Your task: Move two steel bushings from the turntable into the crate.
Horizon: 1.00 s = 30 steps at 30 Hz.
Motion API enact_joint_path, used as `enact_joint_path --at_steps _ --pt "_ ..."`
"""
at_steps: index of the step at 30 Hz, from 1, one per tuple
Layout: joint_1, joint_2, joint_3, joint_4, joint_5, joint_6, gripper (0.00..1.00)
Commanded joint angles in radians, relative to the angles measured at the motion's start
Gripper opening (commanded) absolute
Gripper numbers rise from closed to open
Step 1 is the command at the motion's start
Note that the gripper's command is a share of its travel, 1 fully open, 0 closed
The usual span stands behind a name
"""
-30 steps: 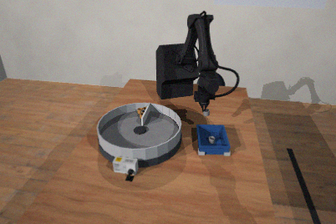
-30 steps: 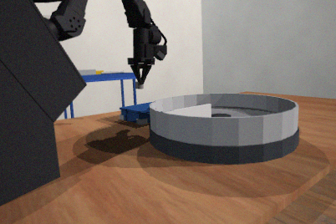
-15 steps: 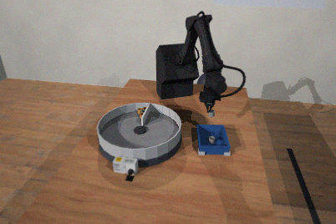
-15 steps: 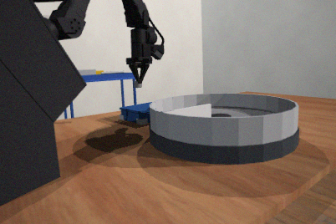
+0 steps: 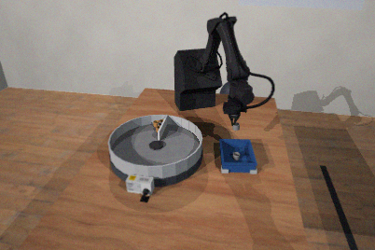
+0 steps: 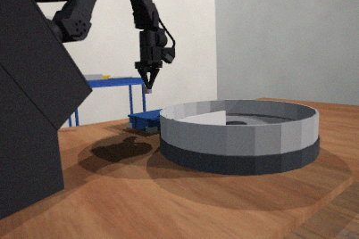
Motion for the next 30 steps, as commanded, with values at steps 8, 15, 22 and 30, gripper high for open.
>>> enact_joint_path --at_steps 8,15,22,30 --pt "0.01 -0.006 0.038 -0.01 0.015 0.008 0.0" --pt "0.01 -0.006 0.038 -0.01 0.015 0.008 0.0" --pt "0.01 -0.006 0.038 -0.01 0.015 0.008 0.0" --pt "0.018 0.01 0.041 -0.014 0.02 0.013 0.0"
